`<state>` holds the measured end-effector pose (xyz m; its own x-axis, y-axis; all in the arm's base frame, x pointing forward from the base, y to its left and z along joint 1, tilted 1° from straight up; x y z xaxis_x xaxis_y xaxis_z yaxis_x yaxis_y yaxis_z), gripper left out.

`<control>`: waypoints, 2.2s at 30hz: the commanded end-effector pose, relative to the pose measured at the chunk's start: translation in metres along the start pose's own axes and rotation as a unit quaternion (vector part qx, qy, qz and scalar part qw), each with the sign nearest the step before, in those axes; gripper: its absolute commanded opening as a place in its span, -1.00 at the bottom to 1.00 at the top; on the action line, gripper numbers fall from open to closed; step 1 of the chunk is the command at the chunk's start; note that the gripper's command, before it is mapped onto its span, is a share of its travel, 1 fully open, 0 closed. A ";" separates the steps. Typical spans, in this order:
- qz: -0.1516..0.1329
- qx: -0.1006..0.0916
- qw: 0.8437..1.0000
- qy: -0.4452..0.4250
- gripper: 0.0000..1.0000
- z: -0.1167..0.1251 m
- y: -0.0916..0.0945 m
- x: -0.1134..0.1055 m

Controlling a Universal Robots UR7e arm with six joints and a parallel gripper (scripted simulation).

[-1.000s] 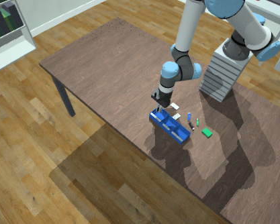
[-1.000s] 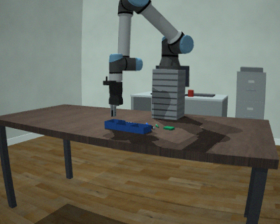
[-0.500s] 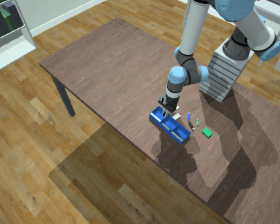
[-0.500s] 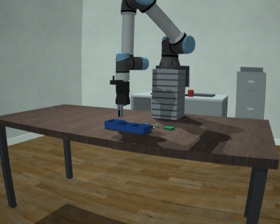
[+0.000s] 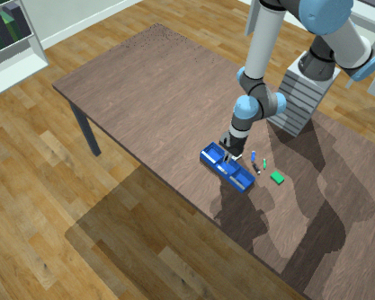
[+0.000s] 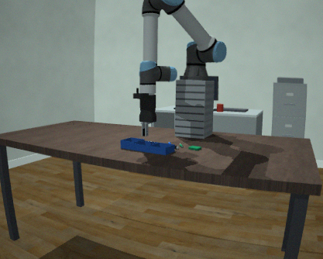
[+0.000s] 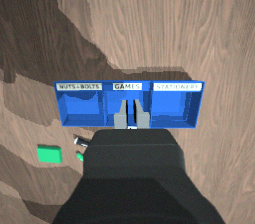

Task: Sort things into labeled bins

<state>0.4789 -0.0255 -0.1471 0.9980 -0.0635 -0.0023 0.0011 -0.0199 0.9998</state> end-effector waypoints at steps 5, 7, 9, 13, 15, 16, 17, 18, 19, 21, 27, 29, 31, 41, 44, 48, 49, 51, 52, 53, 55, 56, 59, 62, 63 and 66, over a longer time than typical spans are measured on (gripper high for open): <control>0.000 0.000 1.000 0.000 -0.39 0.000 -0.015 0.000; 0.000 0.000 1.000 0.000 -0.39 0.000 -0.021 0.000; 0.000 0.000 1.000 0.000 -0.39 0.000 -0.026 0.000; 0.000 0.000 1.000 0.000 -0.39 0.000 -0.037 0.000; 0.000 0.000 1.000 0.000 -0.39 0.000 -0.042 0.000; 0.000 0.000 1.000 0.000 -0.39 0.000 -0.045 0.000; 0.000 0.000 1.000 0.000 -0.39 0.000 -0.047 0.000; 0.000 0.000 1.000 0.000 -0.39 0.000 -0.049 0.000; 0.000 0.000 1.000 0.000 -0.39 0.000 -0.049 0.000; 0.000 0.000 1.000 0.000 -0.39 0.000 -0.049 0.000; 0.000 0.000 1.000 0.000 -0.39 0.000 -0.049 0.000; 0.000 0.000 1.000 0.000 -0.39 0.000 -0.049 0.000; 0.000 0.000 1.000 0.000 -0.39 0.000 -0.049 0.000; 0.000 0.000 1.000 0.000 -0.39 0.000 -0.049 0.000; 0.000 0.000 1.000 0.000 -0.39 0.000 -0.049 0.000; 0.000 0.000 1.000 0.000 -0.39 0.000 -0.049 0.000; 0.000 0.000 1.000 0.000 -0.39 0.000 -0.049 0.000; 0.000 0.000 1.000 0.000 -0.39 0.000 -0.049 0.000; 0.000 0.000 1.000 0.000 -0.39 0.000 -0.049 0.000; 0.000 0.000 1.000 0.000 -0.39 0.000 -0.049 0.000; 0.000 0.000 1.000 0.000 -0.39 0.000 -0.049 0.000; 0.000 0.000 1.000 0.000 -0.39 0.000 -0.049 0.000; 0.000 0.000 1.000 0.000 -0.39 0.000 -0.049 0.000; 0.000 0.000 1.000 0.000 -0.39 0.000 -0.049 0.000; 0.000 0.000 1.000 0.000 -0.39 0.000 -0.049 0.000; 0.000 0.000 1.000 0.000 -0.39 0.000 -0.048 0.000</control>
<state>0.4785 -0.0243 -0.1968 0.9979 -0.0643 -0.0036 0.0023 -0.0202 0.9998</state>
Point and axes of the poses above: the point where the finger pads meet when closed, its own y axis back along the fingers, its own z axis across the jaws, x = y × z, the point moved 10 cm from there along y, back along the fingers, and after that the axes turned 6 degrees about -y, right-handed, at the moved point
